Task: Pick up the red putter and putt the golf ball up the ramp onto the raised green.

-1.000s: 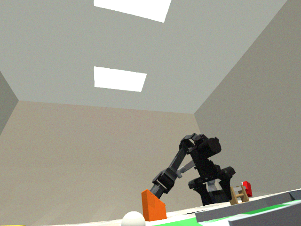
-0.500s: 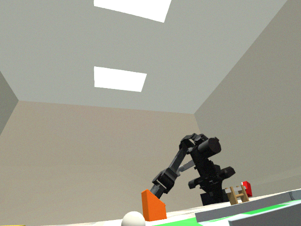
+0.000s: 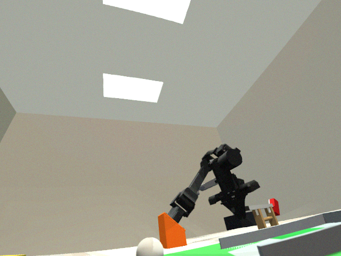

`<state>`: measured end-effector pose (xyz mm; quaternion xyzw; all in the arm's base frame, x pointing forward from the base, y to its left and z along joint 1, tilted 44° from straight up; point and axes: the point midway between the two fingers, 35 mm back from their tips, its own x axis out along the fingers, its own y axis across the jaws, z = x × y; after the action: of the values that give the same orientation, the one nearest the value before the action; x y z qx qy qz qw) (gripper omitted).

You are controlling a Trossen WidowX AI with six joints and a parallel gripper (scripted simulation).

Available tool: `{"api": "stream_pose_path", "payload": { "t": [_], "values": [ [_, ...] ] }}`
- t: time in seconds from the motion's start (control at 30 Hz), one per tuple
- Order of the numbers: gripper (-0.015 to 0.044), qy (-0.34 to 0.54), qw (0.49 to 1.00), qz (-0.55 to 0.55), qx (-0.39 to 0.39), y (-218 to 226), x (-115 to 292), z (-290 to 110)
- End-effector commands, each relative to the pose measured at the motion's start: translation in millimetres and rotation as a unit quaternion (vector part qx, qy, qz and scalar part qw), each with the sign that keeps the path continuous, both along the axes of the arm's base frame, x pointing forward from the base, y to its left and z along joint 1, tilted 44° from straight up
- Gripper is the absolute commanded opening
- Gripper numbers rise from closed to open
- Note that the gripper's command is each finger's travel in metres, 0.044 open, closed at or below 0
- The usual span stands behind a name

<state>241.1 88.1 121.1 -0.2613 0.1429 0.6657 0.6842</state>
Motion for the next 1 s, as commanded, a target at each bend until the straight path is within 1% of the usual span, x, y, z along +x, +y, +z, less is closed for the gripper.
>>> {"api": "stream_pose_path", "payload": {
  "t": [0.0,0.37,0.47,0.53,0.73,0.97],
  "values": [
    [0.0,0.001,1.0,-0.01,0.003,-14.1,2.6,15.4],
    [0.0,0.021,0.999,-0.023,0.013,-48.2,-8.2,56.2],
    [0.0,0.022,0.999,-0.024,0.014,-50.0,-9.1,59.0],
    [0.0,0.036,0.999,-0.033,0.011,-49.3,-6.9,49.3],
    [0.0,0.139,0.983,-0.12,-0.004,-83.4,3.4,25.0],
    [0.0,0.262,0.938,-0.226,-0.014,-127.5,7.8,-5.8]
  ]
}}
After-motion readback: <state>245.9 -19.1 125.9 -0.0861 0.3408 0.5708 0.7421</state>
